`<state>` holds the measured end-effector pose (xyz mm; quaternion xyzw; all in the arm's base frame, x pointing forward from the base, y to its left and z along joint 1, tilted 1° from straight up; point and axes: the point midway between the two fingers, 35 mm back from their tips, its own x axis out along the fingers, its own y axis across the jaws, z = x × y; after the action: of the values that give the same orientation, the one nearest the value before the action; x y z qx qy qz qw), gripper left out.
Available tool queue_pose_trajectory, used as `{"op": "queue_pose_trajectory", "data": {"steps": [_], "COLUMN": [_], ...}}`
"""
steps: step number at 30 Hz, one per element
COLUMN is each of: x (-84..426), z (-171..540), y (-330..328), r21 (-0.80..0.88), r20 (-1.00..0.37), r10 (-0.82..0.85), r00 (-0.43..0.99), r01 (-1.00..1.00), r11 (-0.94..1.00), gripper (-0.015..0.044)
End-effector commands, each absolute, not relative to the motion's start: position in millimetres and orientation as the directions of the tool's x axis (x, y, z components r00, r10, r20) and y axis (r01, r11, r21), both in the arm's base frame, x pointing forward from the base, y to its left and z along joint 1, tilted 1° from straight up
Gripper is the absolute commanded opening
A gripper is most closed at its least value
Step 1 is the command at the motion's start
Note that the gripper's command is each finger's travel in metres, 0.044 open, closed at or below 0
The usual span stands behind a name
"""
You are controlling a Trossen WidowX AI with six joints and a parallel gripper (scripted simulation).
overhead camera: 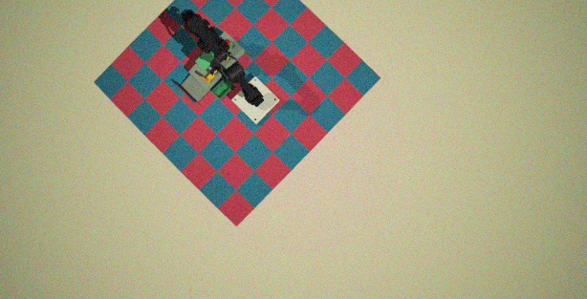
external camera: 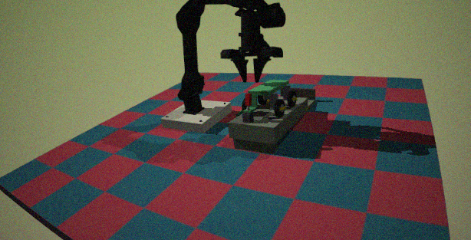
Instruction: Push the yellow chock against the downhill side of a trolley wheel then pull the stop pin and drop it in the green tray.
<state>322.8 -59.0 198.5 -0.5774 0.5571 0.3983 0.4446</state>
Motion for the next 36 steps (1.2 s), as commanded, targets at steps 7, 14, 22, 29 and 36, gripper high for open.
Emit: {"op": "queue_pose_trajectory", "data": {"steps": [7,14,22,29,36], "x": [321.6,322.2,322.9,323.0,323.8], "z": [198.4,189.5,177.6,170.2,162.4], "y": [-69.0,-71.8,-75.6,-78.0,-80.4], "r21": [-0.029,-0.03,-0.03,-0.03,-0.03], "r20": [-0.952,-0.952,-0.952,-0.952,-0.952], "r10": [-0.302,-0.302,-0.303,-0.303,-0.303], "r00": [0.046,0.046,0.047,0.047,0.047], "r01": [-0.998,-0.998,-0.998,-0.998,-0.998], "r11": [-0.06,-0.06,-0.06,-0.06,-0.06], "gripper": [0.019,0.019,0.019,0.019,0.019]}}
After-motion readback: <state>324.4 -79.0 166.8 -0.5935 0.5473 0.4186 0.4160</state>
